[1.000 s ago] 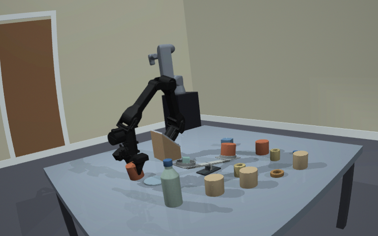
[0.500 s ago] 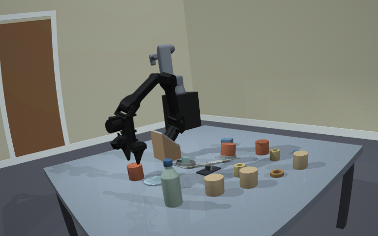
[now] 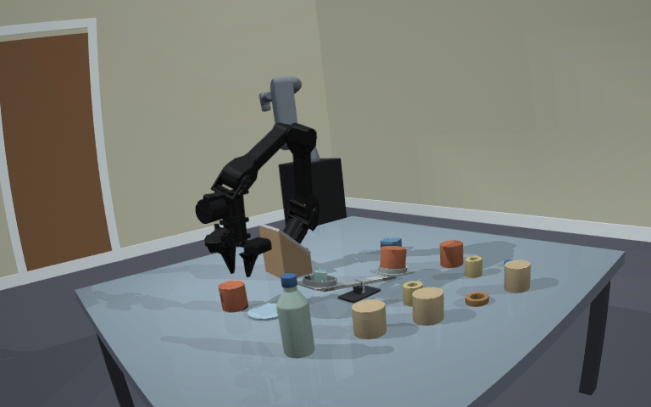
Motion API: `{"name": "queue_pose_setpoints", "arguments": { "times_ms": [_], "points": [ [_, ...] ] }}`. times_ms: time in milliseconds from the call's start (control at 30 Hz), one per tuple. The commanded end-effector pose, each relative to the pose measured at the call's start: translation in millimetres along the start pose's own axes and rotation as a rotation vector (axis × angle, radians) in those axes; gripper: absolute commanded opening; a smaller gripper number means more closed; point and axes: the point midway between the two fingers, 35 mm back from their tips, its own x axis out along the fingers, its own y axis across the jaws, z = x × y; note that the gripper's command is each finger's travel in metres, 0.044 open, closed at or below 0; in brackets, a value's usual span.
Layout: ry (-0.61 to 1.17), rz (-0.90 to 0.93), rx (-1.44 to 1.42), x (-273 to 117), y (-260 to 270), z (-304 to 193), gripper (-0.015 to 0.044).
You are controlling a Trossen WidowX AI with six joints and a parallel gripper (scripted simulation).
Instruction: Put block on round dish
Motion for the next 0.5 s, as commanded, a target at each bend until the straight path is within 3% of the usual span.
{"name": "queue_pose_setpoints", "arguments": {
  "times_ms": [0,467],
  "points": [
    [-0.012,0.002,-0.139,-7.3,13.3,-0.6,0.0260],
    [-0.018,0.001,-0.617,-20.4,54.9,-8.1,0.0260]
  ]
}}
